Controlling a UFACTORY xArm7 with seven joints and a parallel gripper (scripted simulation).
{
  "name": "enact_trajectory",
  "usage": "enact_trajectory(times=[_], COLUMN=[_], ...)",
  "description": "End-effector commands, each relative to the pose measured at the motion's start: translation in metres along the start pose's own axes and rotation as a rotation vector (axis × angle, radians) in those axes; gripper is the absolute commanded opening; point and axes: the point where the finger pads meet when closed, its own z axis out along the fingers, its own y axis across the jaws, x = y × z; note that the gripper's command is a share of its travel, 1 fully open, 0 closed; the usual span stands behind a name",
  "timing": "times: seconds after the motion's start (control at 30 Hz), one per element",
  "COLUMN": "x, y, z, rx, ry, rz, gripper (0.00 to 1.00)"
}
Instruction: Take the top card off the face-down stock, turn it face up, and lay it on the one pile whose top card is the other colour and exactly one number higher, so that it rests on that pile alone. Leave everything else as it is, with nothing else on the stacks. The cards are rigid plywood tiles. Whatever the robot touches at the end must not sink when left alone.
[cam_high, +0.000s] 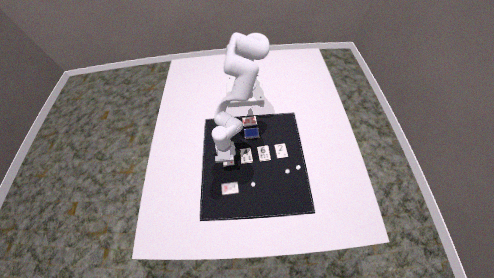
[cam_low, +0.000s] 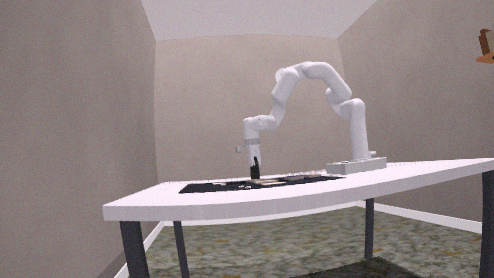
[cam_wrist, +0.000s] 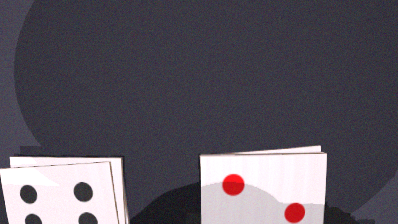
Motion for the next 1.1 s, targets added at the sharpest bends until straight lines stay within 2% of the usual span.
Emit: enact_trajectory(times=[0.0, 0.27, 0.3, 1.07], x=[0.0017, 0.0017, 0.0017, 0.0017], y=[0.0007, 0.0007, 0.0007, 0.0007], z=[-0.0019, -0.0019, -0.0019, -0.0019], rx=[-0.001, -0.001, -0.001, -0.001], ry=[0.005, 0.005, 0.005, 0.005], rz=[0.000, 0.000, 0.000, 0.000], gripper=[0.74, 0.74, 0.87, 0.87])
